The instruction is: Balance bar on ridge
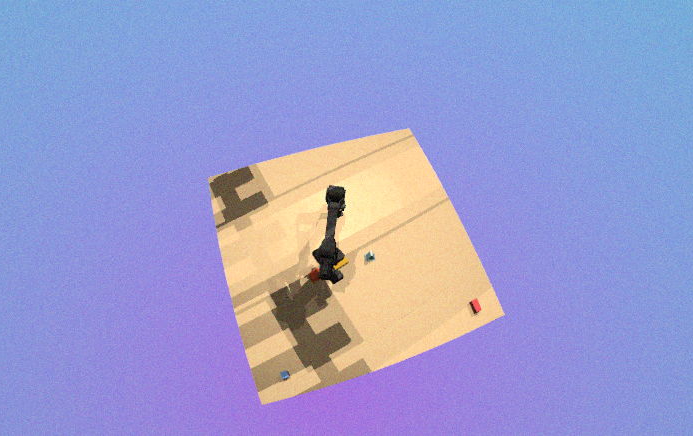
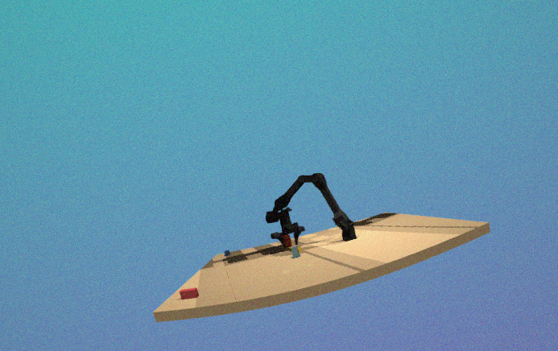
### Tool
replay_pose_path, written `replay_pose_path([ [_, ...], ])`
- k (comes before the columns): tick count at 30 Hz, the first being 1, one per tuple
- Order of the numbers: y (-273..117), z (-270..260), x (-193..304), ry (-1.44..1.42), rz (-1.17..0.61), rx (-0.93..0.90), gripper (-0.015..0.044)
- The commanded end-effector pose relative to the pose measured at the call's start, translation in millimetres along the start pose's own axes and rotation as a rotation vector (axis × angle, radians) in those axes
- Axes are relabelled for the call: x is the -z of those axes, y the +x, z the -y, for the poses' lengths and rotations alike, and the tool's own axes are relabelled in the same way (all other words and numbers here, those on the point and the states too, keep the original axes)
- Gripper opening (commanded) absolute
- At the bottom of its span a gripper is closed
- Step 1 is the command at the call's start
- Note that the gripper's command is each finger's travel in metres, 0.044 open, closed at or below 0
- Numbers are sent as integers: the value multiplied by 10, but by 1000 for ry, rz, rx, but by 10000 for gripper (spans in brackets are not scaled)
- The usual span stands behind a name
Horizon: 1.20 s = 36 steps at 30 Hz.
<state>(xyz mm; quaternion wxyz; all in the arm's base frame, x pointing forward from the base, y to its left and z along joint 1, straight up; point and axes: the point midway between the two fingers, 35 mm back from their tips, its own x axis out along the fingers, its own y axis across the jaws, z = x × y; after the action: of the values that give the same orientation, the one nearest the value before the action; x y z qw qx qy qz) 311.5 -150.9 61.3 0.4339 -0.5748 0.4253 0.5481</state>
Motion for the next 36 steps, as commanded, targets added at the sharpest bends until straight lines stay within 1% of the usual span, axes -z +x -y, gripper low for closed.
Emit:
replay_pose_path([
  [1, 105, -27, -15, -5, 5, -13, 315],
  [20, 129, -28, -16, -5, 5, -13, 315],
  [26, 118, -18, -15, 0, 7, -8, 157],
  [35, 118, -18, -15, 0, 7, -8, 97],
  [36, 113, -18, -15, 0, 7, -8, 71],
])
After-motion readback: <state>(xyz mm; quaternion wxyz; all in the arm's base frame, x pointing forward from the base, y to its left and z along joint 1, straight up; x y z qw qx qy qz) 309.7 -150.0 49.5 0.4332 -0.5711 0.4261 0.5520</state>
